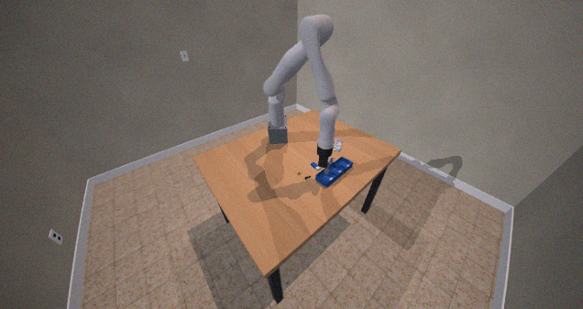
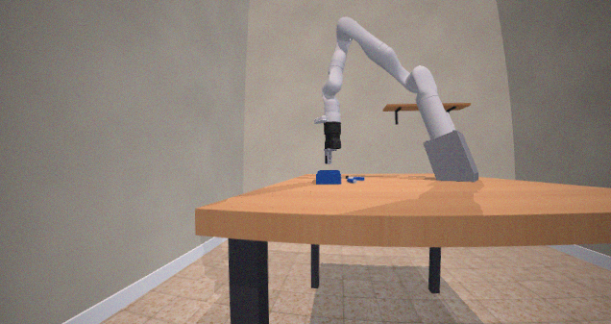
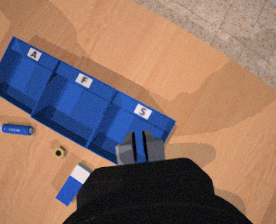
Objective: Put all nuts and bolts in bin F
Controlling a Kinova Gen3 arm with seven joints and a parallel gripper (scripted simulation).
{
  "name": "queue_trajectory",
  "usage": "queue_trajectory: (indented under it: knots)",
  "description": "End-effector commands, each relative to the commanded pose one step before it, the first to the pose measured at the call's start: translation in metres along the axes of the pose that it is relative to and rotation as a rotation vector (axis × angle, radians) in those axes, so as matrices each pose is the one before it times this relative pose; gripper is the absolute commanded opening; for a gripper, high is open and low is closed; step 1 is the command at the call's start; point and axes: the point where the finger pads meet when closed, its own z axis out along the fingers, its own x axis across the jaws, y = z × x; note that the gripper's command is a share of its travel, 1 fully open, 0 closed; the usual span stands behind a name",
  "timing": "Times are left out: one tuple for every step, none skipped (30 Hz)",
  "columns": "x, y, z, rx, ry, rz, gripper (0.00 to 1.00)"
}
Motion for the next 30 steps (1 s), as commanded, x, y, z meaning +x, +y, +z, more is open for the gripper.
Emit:
queue_trajectory:
  knots:
    - [-0.00819,-0.00581,-0.00166,0.00328,0.00817,-0.00375,0.31]
    - [0.00007,-0.00001,-0.00002,0.00000,-0.00005,0.04999,0.31]
    - [0.00000,0.00000,0.00000,0.00000,-0.00001,0.05000,0.31]
    - [-0.00001,0.00000,0.00001,0.00000,-0.00001,0.05000,0.31]
    - [-0.00001,0.00000,0.00001,0.00000,-0.00001,0.05000,0.31]
    - [-0.00001,0.00000,0.00001,0.00000,-0.00001,0.05000,0.31]
    - [-0.00001,0.00001,0.00001,0.00000,-0.00001,0.05000,0.31]
    - [-0.00001,0.00001,0.00001,0.00000,-0.00001,0.05000,0.31]
    - [-0.00001,0.00001,0.00001,0.00000,-0.00001,0.05000,0.31]
    - [-0.00001,0.00001,0.00001,0.00000,-0.00001,0.05000,0.31]
    - [-0.00001,0.00000,0.00000,0.00000,-0.00001,0.04223,0.31]
    - [-0.00002,0.00000,0.00000,0.00000,0.00001,0.00000,0.31]
    - [-0.00001,0.00000,0.00000,0.00000,0.00001,0.00000,0.31]
    - [-0.00001,0.00000,0.00000,0.00000,0.00001,0.00000,0.31]
    - [-0.00001,0.00000,0.00000,0.00000,0.00000,0.00000,0.31]
    - [0.00000,0.00000,0.00000,0.00000,0.00000,0.00000,0.31]
    - [0.00000,0.00000,0.00000,0.00000,0.00000,0.00000,0.31]
    - [0.00000,0.00000,0.00000,0.00000,0.00000,0.00000,0.31]
    - [0.00005,0.00000,0.00000,0.00000,-0.00003,0.00000,0.31]
    - [-0.00001,0.00000,0.00000,0.00000,0.00001,0.00000,0.31]
    - [-0.00002,-0.00001,0.00258,-0.00003,0.00000,0.00000,0.31]
    - [-0.00002,0.00002,0.00275,0.00003,0.00003,0.00000,0.31]
    - [0.00000,0.00000,0.00266,0.00000,0.00000,0.00000,0.31]
    - [0.00000,0.00000,0.00266,0.00000,0.00000,0.00000,0.31]
    - [0.00000,0.00000,0.00267,0.00000,0.00000,0.00000,0.31]
    - [0.00000,0.00000,0.00267,0.00000,0.00000,0.00000,0.31]
    - [0.00000,0.00000,0.00267,0.00000,0.00000,0.00000,0.31]
    - [0.00000,0.00000,0.00267,0.00000,0.00000,0.00000,0.31]
    - [0.00000,0.00000,0.00267,0.00000,0.00000,0.00000,0.31]
    - [0.00000,0.00000,0.00267,0.00000,0.00000,0.00000,0.31]
